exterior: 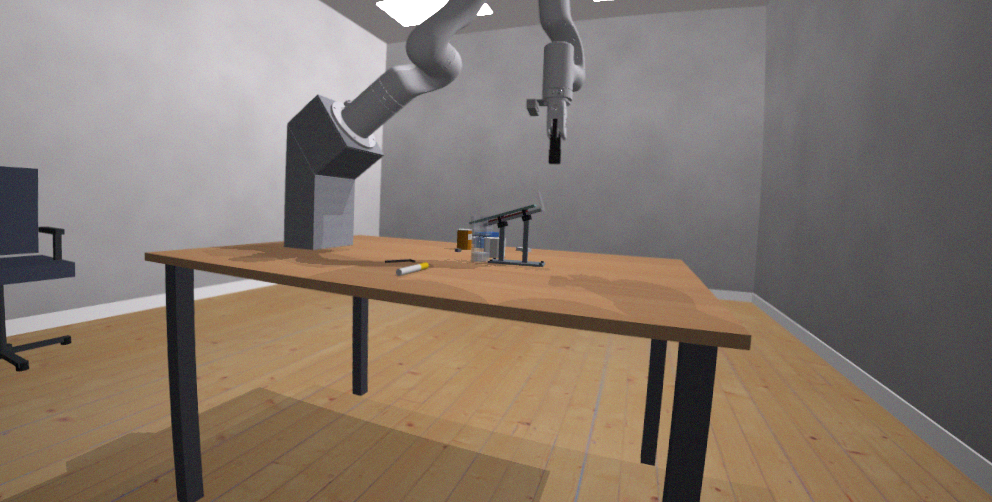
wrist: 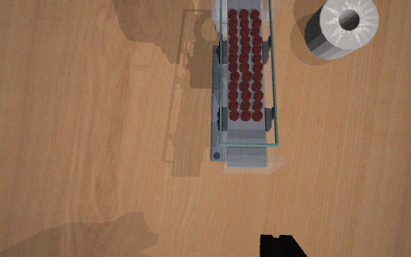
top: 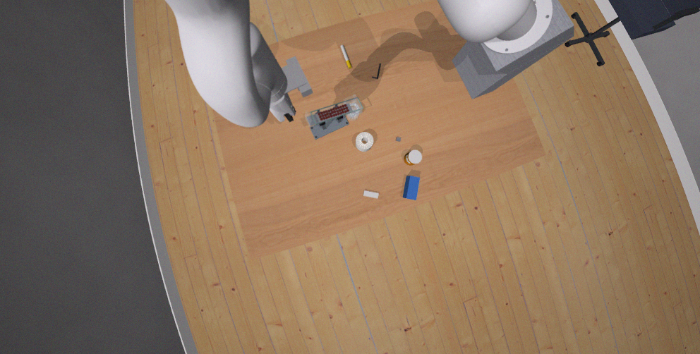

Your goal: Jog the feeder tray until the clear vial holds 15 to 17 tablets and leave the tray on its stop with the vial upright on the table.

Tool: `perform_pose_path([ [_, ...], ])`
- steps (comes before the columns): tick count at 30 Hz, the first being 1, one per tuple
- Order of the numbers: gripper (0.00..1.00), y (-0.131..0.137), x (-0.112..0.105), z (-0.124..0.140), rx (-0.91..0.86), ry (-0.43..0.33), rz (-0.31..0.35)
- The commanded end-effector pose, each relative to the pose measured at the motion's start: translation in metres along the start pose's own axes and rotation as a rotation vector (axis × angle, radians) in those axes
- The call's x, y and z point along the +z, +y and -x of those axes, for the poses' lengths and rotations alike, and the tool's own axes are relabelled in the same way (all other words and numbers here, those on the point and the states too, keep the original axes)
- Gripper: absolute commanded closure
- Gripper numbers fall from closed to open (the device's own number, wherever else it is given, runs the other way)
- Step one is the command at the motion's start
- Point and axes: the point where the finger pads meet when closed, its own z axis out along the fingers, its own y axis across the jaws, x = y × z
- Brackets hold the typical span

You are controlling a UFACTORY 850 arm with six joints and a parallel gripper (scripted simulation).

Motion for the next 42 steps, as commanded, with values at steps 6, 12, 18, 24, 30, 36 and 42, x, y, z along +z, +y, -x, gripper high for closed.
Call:
perform_pose_path([
  [6, 1.00, 0.000, 0.000, 0.001, 0.000, -0.001, -0.002],
  [12, 1.00, 0.000, 0.000, 0.001, 0.000, -0.001, -0.002],
  [18, 1.00, 0.000, 0.002, 0.001, 0.000, 0.000, -0.003],
  [24, 1.00, 0.000, 0.008, 0.001, 0.000, 0.000, -0.003],
  [30, 1.00, 0.000, 0.015, 0.001, 0.000, 0.000, -0.003],
  [36, 1.00, 0.001, 0.020, 0.001, 0.000, 0.000, -0.003],
  [42, 1.00, 0.001, 0.027, 0.001, 0.000, 0.000, -0.003],
])
